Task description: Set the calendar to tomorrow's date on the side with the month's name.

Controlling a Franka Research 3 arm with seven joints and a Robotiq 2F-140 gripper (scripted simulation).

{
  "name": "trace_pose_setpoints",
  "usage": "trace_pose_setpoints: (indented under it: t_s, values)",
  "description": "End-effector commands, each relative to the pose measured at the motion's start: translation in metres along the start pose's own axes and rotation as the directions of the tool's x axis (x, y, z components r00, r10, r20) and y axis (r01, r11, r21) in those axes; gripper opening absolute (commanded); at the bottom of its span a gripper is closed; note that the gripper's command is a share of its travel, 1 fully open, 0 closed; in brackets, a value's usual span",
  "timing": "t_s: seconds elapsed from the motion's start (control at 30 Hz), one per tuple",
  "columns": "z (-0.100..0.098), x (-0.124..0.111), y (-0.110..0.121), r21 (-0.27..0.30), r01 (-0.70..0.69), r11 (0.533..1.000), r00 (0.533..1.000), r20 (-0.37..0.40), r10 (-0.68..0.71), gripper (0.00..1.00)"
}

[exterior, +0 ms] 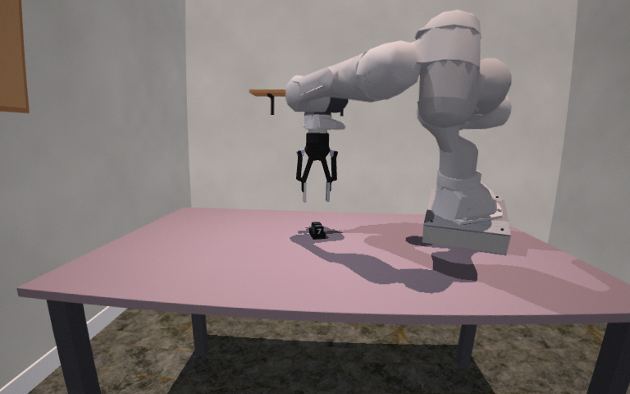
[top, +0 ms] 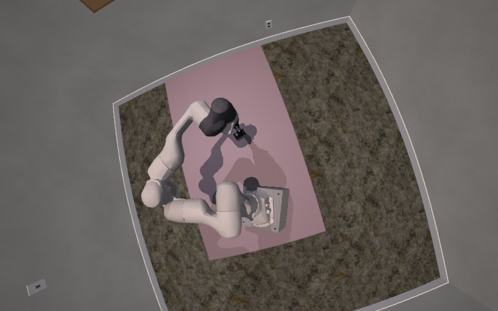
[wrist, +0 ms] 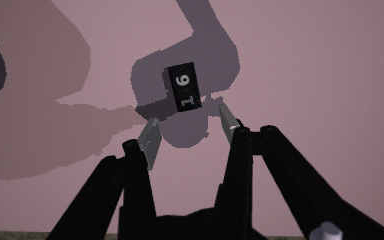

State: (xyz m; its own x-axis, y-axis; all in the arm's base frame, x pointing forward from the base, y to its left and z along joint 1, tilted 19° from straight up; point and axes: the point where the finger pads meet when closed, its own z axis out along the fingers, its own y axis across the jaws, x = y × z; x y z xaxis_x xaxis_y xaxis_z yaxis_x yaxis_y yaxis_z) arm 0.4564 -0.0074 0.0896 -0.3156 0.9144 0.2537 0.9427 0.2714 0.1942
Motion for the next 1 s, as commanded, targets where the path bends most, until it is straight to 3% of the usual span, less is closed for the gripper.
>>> trace_pose_setpoints:
  t_s: [0.0, 0.7, 0.97]
  values:
    - [0.0, 0.003, -0.001, 0.003, -0.007, 1.0, 1.0, -0.006, 0.007, 1.0]
    - [-0.001, 0.003, -0.001, 0.003, -0.007, 1.0, 1.0, -0.006, 0.007, 1.0]
    - [-0.018, 0.002, -0.001, 0.003, -0.007, 1.0, 1.0, -0.006, 0.007, 1.0]
